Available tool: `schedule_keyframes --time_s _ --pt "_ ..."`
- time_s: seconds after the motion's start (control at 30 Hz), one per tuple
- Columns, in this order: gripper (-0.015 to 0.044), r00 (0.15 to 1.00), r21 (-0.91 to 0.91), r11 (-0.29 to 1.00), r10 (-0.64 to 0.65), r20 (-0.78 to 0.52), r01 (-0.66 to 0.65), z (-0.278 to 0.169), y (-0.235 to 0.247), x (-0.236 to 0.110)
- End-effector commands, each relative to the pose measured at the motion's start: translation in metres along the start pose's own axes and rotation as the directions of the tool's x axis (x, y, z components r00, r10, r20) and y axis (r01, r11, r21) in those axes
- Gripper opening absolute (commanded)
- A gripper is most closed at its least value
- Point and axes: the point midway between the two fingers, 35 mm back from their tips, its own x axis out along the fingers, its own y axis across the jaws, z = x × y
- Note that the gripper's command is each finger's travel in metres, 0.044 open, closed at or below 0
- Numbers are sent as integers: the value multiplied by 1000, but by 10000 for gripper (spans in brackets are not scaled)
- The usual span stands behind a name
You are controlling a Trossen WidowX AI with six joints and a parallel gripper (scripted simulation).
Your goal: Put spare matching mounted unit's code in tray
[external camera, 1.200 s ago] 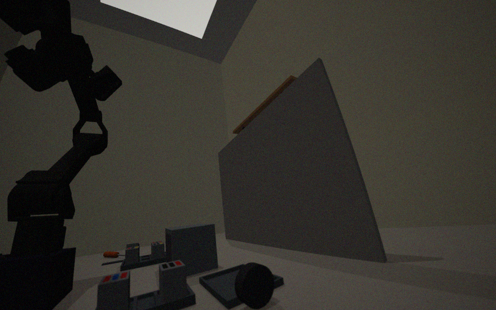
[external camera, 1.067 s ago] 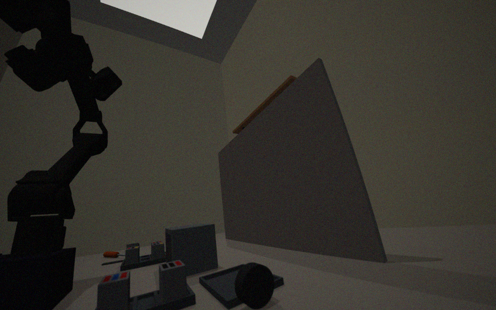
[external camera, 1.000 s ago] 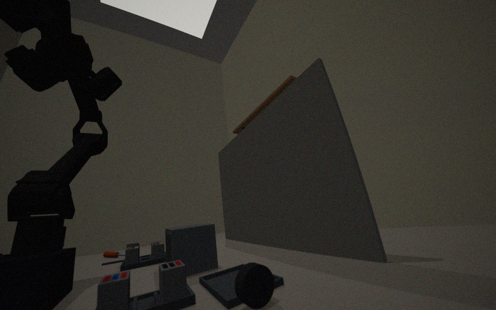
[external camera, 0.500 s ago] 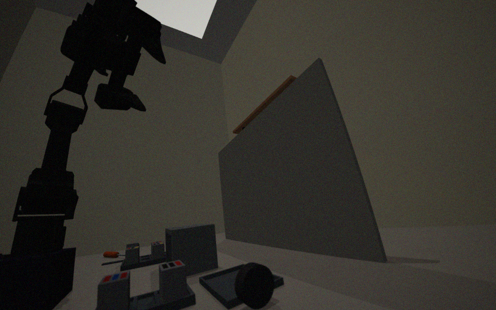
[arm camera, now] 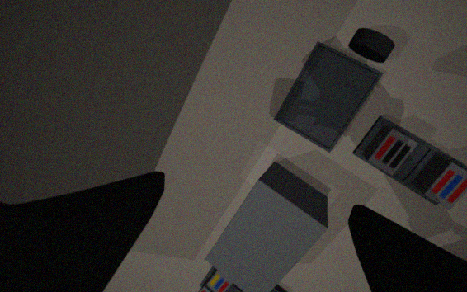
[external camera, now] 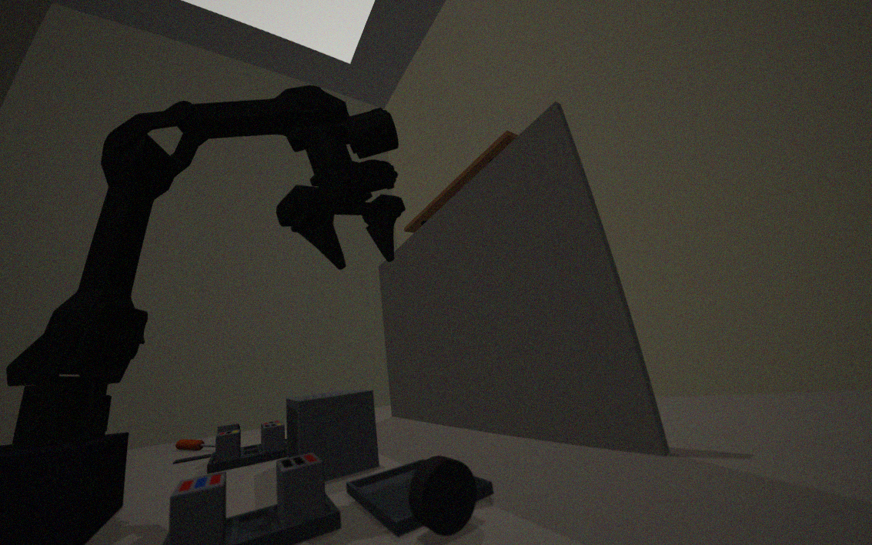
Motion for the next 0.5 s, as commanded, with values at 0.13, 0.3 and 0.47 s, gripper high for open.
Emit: schedule_keyframes --time_s 0.13,0.3,0.47 --pt "440 973 -780 623 -209 -95 57 -84 69 61" --pt "440 956 -934 356 -281 -90 16 -121 86 81" --pt "440 956 -934 356 -281 -90 16 -121 86 81"
